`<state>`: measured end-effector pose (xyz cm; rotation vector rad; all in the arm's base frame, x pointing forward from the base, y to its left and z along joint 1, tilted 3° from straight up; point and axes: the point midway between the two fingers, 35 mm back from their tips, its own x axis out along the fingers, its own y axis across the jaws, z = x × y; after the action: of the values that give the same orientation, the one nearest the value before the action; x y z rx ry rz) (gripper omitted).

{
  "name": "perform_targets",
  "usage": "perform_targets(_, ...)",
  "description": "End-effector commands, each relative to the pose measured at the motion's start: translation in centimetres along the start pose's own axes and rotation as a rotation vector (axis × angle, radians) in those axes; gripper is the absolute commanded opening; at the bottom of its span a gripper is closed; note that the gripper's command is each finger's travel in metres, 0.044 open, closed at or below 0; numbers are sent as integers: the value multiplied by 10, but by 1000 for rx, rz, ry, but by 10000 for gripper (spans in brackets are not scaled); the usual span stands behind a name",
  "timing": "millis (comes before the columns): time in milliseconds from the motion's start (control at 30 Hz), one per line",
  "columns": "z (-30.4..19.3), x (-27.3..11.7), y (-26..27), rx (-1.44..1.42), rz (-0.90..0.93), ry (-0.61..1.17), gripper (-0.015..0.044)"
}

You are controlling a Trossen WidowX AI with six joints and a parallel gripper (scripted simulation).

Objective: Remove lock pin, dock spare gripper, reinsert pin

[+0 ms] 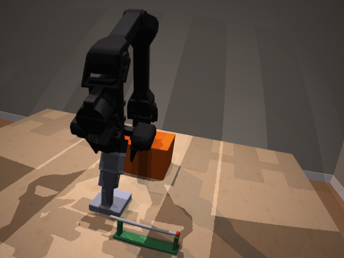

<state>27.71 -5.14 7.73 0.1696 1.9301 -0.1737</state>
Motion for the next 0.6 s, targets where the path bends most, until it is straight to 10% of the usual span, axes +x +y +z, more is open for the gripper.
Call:
perform_targets(0,-7,-7,0,0,0,-1,440)
perform_targets(567,-31,-30,-1,-3,-1,8,440)
